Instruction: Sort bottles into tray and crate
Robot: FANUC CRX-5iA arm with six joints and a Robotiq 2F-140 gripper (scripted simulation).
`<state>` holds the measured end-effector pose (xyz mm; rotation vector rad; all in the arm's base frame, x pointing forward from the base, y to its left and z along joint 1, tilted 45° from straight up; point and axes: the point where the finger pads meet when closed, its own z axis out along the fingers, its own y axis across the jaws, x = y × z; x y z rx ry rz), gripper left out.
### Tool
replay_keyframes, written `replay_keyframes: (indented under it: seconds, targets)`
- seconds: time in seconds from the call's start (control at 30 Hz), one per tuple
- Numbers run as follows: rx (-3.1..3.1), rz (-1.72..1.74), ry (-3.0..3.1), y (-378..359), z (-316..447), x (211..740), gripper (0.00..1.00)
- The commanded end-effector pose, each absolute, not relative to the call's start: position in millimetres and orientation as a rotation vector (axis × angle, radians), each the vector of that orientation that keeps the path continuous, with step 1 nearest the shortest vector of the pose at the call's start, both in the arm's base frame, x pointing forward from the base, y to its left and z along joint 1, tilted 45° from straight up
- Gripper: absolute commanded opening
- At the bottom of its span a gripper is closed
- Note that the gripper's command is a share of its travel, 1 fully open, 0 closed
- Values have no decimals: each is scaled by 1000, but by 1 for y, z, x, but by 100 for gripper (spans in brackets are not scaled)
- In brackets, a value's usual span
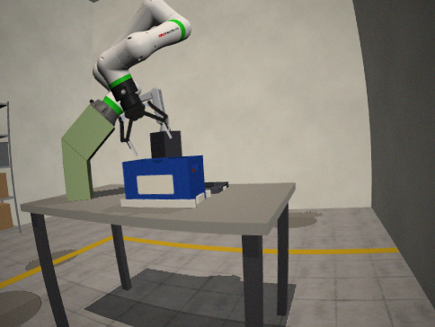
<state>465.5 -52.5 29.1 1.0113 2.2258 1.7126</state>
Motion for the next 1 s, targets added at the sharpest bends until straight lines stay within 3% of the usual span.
replay_keyframes:
  seconds: [0.0,0.97]
  targets:
    - [1027,1702,2229,-53,29,466,100]
    - [1441,1414,2285,-54,33,472,100]
